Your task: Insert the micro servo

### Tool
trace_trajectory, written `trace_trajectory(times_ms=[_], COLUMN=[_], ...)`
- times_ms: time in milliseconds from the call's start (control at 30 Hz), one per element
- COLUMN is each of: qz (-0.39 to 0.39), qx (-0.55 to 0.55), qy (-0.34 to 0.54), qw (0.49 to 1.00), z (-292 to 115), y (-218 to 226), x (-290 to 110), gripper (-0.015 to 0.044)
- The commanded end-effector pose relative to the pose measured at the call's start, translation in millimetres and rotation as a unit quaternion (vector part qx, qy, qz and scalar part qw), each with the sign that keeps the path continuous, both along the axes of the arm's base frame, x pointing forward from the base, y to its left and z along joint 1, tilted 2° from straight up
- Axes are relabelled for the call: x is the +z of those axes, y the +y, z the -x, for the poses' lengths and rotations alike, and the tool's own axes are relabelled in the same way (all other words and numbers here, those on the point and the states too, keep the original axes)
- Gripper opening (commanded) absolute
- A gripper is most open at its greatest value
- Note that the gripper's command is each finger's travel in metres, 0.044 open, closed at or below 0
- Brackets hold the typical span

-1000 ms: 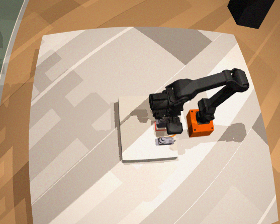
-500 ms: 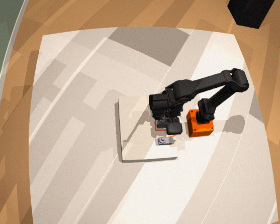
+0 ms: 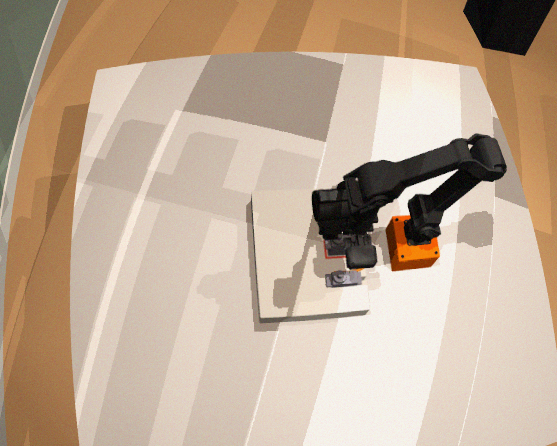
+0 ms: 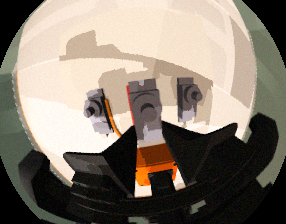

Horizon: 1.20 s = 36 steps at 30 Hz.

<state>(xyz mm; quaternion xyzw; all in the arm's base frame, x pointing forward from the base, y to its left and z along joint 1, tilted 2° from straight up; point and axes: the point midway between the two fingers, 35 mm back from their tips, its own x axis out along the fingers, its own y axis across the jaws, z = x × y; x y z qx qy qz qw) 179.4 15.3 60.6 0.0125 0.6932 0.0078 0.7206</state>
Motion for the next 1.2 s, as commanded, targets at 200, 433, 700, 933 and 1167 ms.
trace_trajectory(times_ms=[200,433,700,933,1167], qz=[-0.001,-0.001,-0.001,-0.001,-0.001], qx=[-0.001,-0.001,-0.001,-0.001,-0.001], qy=[0.0,0.0,0.0,0.0,0.0], qw=[1.0,1.0,1.0,1.0,1.0], z=[-0.4,-0.6,-0.9,-1.1,-1.3], y=[0.6,0.8,1.0,1.1,1.3], x=[-9.1,-15.1,-22.1,-28.1,-34.2], gripper=[0.0,0.0,0.0,0.0,0.0])
